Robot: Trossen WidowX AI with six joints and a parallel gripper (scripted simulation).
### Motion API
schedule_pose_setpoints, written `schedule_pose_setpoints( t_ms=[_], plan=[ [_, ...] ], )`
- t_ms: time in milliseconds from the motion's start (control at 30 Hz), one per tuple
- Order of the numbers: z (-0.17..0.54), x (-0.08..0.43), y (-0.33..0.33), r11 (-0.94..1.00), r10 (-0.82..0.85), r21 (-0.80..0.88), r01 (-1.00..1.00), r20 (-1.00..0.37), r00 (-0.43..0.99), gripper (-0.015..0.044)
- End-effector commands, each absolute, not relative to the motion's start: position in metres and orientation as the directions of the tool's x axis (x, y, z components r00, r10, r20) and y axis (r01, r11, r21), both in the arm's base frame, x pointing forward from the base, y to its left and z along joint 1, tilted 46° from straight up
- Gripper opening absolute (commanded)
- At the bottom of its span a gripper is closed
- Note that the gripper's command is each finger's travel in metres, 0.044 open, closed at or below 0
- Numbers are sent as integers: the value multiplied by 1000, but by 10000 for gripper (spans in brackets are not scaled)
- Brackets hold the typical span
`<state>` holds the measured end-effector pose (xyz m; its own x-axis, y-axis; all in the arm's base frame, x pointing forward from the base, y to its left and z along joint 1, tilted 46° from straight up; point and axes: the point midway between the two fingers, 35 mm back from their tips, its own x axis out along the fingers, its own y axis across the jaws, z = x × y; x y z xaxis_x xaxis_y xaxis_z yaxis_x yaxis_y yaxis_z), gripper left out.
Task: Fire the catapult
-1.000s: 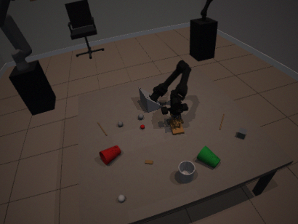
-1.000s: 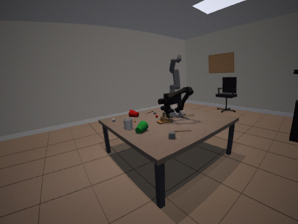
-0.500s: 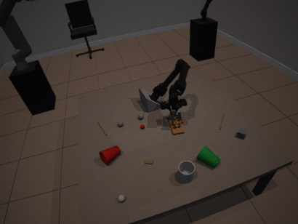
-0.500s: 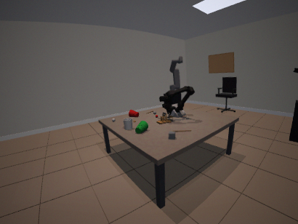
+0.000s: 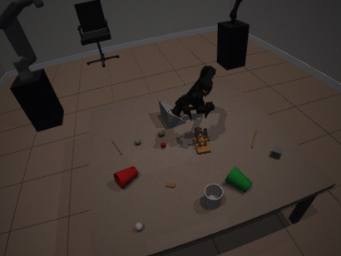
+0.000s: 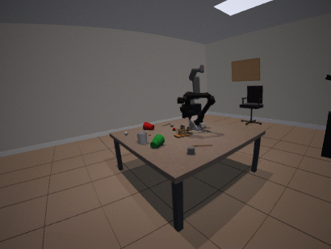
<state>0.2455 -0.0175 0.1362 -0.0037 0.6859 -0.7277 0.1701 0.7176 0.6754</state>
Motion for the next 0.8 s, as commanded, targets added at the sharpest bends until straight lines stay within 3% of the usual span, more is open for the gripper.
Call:
schedule_pose_setpoints(
  t_ms=[0, 233, 767],
  plan=[
    [131, 264, -15, 714, 691, 679, 169, -723, -17, 440],
    [101, 342, 0, 705, 705, 691, 160, -707, -58, 440],
    [67, 341, 34, 704, 707, 692, 159, -705, -59, 440]
  ],
)
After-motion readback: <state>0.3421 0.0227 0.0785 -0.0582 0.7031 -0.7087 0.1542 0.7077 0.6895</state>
